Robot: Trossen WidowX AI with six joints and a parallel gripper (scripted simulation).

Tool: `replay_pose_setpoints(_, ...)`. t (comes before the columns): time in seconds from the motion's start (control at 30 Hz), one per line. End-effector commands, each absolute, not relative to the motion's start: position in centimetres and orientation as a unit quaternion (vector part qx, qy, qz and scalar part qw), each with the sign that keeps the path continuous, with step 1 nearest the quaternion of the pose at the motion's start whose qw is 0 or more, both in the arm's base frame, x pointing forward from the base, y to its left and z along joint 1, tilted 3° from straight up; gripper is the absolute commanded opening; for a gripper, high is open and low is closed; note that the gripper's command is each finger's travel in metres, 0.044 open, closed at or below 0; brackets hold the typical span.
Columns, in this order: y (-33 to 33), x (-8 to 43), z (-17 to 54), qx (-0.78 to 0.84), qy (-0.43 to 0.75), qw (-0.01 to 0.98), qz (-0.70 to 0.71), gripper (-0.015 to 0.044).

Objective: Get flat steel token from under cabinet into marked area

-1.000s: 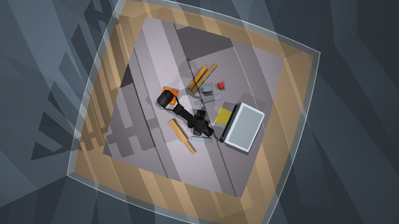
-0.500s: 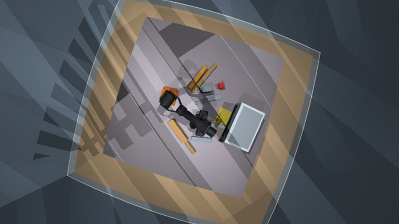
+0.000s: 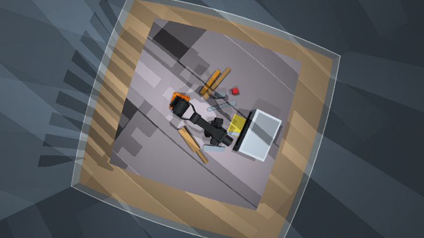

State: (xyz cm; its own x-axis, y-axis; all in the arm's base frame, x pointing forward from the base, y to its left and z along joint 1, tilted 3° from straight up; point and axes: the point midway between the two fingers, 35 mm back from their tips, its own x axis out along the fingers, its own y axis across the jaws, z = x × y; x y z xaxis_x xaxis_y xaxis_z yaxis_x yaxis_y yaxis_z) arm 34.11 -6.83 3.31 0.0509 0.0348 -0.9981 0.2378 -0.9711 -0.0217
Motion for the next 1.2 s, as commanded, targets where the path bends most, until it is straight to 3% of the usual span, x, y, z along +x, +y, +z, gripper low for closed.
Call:
replay_pose_setpoints(0.0,-6.7,34.7,3.4,0.722,0.093,0.074,-0.682,0.0000)
replay_pose_setpoints(1.17,-5.9,38.2,3.7,0.723,0.093,0.074,-0.681,0.0000)
